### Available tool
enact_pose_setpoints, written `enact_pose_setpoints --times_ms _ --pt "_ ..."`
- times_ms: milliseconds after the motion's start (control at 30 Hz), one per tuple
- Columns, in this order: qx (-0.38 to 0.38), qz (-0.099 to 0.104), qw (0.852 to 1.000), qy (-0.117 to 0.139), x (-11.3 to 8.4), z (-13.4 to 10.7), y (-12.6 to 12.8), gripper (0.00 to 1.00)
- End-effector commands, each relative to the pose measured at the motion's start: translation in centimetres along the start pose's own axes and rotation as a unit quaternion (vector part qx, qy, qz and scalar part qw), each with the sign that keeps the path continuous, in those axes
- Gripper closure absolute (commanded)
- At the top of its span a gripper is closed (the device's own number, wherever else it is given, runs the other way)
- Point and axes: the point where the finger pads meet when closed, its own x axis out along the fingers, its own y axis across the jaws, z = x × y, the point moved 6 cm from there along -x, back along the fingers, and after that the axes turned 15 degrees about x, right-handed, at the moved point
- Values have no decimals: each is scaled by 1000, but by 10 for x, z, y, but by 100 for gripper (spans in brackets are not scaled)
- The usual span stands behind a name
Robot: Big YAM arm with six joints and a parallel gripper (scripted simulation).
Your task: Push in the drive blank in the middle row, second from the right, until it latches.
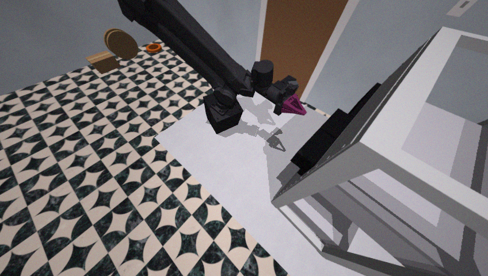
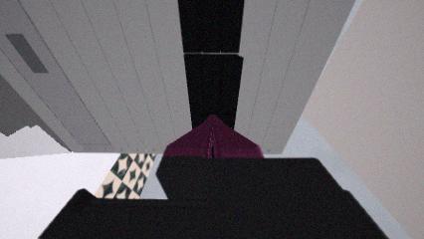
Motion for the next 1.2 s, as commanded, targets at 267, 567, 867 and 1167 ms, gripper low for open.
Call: enact_pose_setpoints --times_ms 267,567,867,1167 --pt "13 -28 999 11 70 0 -18 100" --pt "7 -18 1000 14 62 -5 -9 100" --pt "6 -16 1000 14 62 -5 -8 100" --pt "7 -19 1000 14 60 -5 -10 100"
